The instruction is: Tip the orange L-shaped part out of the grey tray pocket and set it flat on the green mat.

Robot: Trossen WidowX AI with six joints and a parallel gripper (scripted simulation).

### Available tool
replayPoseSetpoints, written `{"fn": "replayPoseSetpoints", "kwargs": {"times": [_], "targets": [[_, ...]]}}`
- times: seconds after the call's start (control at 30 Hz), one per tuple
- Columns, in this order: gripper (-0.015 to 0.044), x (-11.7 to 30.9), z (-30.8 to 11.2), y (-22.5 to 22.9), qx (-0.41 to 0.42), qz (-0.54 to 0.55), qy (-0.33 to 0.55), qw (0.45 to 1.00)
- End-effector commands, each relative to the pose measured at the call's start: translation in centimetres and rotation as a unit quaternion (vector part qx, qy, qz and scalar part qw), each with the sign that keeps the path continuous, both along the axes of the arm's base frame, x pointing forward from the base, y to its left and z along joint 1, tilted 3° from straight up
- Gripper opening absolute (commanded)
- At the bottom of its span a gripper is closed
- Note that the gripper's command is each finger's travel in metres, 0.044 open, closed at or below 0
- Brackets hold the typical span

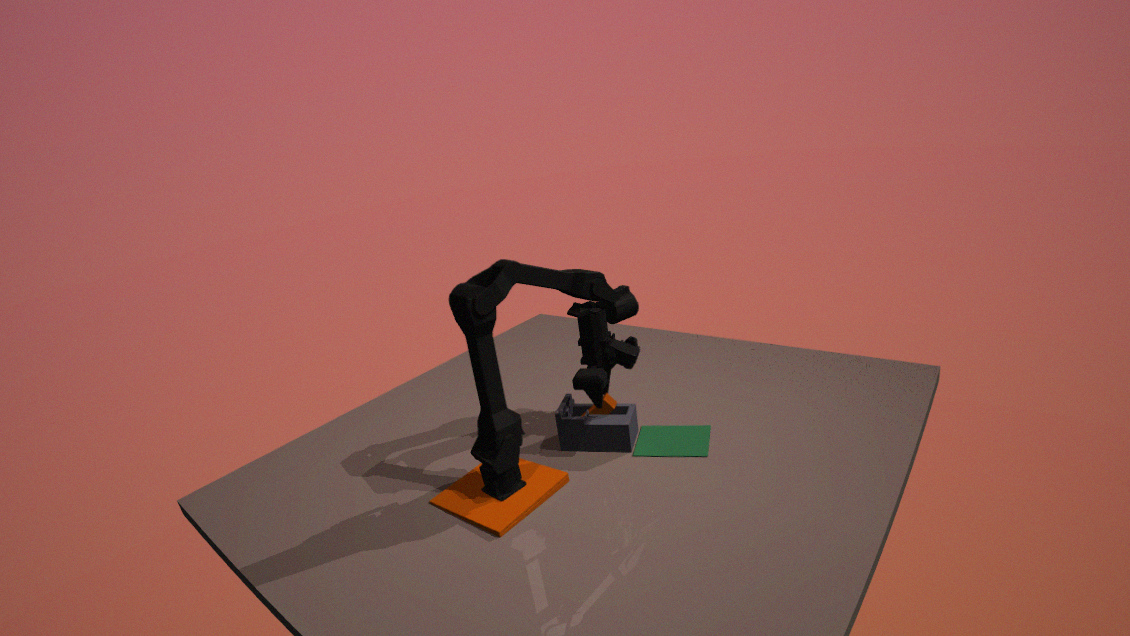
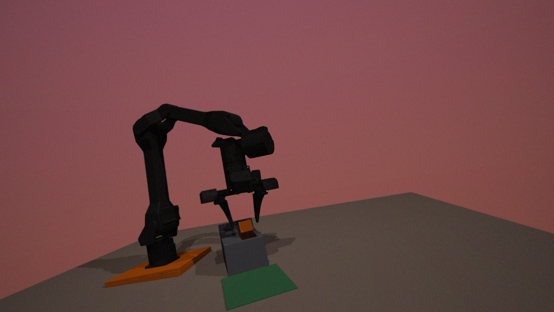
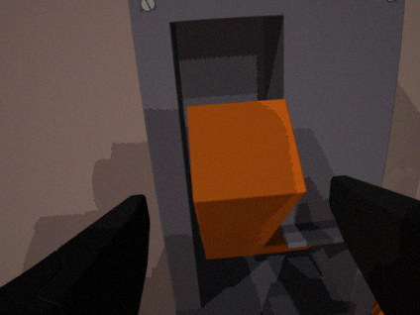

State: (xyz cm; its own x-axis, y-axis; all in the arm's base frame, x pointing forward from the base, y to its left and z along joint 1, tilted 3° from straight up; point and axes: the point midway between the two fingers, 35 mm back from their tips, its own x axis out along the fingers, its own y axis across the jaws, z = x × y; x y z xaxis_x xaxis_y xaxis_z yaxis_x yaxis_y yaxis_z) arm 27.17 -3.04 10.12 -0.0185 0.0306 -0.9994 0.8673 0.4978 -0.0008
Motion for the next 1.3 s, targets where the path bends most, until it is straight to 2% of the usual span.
{"fn": "replayPoseSetpoints", "kwargs": {"times": [0.0,0.33,0.5,0.83,0.93,1.27], "targets": [[0.0280,0.0,-0.7,0.0,-0.002,-0.003,0.000,1.000],[0.0280,-0.1,-2.0,0.0,-0.002,-0.003,0.000,1.000],[0.0149,-0.1,-1.7,0.1,0.000,0.000,0.001,1.000],[0.0082,-0.1,-1.7,0.1,0.000,0.000,0.001,1.000],[0.0003,-0.1,-1.7,0.1,0.000,0.000,0.001,1.000],[0.0000,-0.1,-1.2,0.0,0.000,-0.001,0.001,1.000]]}}
